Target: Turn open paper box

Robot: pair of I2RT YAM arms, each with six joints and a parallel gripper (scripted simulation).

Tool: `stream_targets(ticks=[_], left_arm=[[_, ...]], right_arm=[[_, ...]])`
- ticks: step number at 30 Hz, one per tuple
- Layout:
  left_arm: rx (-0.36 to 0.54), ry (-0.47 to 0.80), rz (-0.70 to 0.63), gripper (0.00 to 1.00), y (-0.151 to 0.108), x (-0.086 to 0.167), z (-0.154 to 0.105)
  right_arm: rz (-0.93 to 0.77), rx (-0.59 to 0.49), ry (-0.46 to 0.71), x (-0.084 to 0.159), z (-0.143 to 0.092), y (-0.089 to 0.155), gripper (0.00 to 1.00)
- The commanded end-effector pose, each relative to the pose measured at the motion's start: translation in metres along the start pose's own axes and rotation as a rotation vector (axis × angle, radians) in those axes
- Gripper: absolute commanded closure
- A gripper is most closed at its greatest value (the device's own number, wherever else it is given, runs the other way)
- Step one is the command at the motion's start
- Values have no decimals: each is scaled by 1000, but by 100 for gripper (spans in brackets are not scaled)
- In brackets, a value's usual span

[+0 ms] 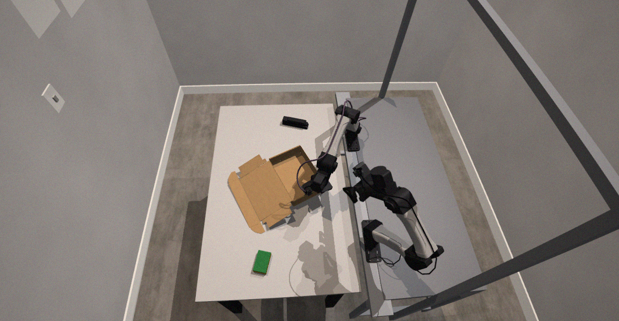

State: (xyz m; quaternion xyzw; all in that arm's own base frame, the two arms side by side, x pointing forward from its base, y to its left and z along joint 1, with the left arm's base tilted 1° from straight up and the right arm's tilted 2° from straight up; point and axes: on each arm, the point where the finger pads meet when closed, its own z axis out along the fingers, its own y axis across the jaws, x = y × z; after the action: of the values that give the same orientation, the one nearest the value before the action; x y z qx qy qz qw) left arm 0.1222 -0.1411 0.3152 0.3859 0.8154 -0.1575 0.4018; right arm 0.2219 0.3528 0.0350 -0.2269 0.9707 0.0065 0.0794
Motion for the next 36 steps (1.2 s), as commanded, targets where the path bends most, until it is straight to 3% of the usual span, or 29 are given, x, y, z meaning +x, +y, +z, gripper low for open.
stream_targets(ticks=[1,36], left_arm=[[-3,-12,-2,0,1,-3,-1],[-3,-12,-2,0,1,-3,-1]], right_arm=[[41,17,-1,-2,2,9,100],[308,58,-2,-17,3,37,100]])
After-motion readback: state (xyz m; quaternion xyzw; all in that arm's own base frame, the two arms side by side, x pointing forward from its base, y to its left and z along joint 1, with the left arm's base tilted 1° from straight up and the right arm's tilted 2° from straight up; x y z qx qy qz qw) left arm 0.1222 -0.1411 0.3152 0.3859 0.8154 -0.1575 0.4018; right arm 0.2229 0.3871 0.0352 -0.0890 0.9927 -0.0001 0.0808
